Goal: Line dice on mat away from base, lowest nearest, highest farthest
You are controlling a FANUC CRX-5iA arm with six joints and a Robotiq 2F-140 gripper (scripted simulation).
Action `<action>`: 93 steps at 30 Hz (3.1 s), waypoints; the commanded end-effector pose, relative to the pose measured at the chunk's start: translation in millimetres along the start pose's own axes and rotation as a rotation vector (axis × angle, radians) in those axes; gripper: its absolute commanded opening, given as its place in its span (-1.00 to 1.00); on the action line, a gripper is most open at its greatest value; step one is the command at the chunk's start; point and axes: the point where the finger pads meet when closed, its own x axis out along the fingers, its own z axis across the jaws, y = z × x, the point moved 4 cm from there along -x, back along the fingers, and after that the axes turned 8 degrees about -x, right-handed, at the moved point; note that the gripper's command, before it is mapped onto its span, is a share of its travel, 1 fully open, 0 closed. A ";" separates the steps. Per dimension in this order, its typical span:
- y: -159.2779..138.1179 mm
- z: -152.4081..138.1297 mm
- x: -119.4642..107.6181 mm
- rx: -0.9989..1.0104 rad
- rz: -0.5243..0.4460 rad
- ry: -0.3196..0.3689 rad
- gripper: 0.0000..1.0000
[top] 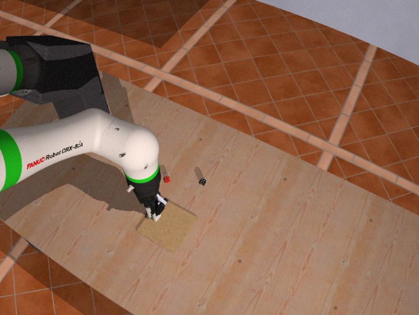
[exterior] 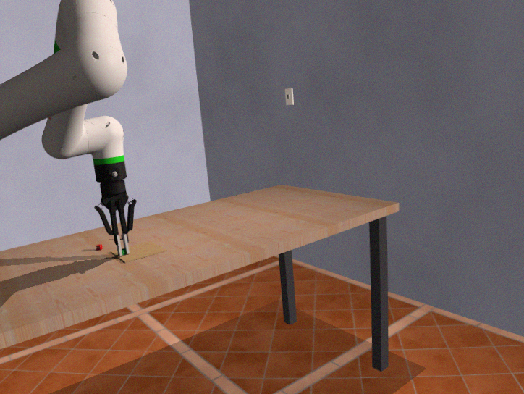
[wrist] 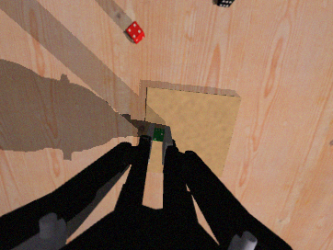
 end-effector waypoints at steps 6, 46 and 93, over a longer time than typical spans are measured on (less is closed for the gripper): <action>0.2 0.1 -0.2 0.000 0.000 0.000 -0.87; 0.2 0.1 -0.2 0.000 0.000 0.000 -0.67; 0.1 0.1 -90.2 0.000 0.000 0.000 1.00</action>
